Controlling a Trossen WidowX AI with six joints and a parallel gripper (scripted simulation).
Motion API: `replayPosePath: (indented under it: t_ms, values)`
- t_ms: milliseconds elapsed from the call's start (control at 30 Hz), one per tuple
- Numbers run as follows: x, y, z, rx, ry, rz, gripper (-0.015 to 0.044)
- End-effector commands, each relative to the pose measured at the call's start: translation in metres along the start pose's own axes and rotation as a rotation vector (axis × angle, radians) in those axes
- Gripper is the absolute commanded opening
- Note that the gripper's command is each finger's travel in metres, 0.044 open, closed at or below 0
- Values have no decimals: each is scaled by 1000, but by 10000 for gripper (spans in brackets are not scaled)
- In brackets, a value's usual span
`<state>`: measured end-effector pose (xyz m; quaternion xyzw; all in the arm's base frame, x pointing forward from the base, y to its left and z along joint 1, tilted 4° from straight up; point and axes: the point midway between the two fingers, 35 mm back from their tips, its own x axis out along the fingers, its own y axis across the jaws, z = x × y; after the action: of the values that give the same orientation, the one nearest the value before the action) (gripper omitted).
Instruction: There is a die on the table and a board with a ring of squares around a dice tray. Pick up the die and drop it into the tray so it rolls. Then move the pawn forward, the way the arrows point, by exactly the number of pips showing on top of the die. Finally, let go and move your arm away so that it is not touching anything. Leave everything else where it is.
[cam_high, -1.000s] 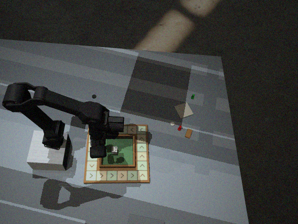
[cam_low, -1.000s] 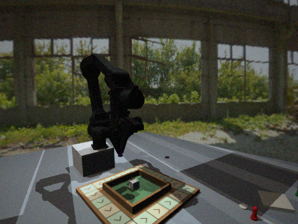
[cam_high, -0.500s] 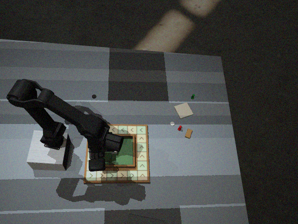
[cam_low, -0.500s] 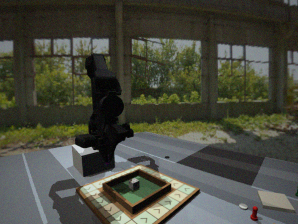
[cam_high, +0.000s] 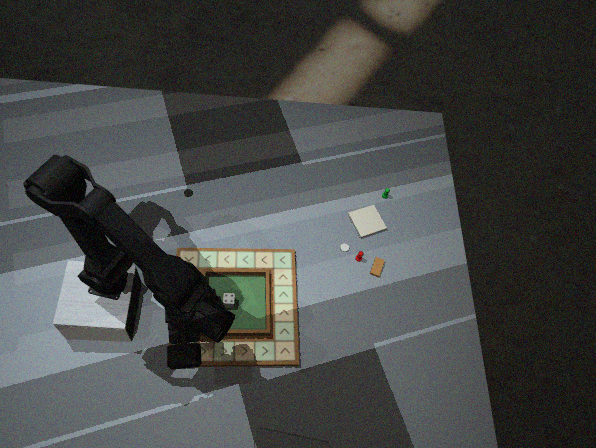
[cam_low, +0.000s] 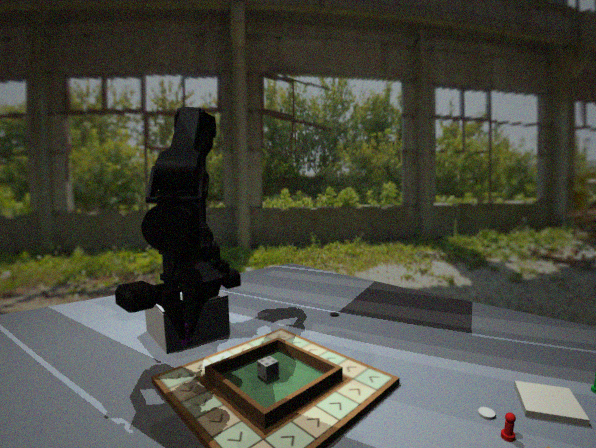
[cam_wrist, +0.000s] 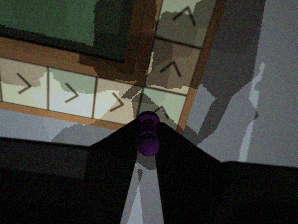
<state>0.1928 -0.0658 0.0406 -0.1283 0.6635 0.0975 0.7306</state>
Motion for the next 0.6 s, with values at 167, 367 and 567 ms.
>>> replayPosePath:
  t_ms: [167,367,567]
  values:
    - [10,-16,-16,-6,4,6,0]
    - [24,-17,-15,-6,4,6,0]
    - [45,-16,-16,-6,4,7,0]
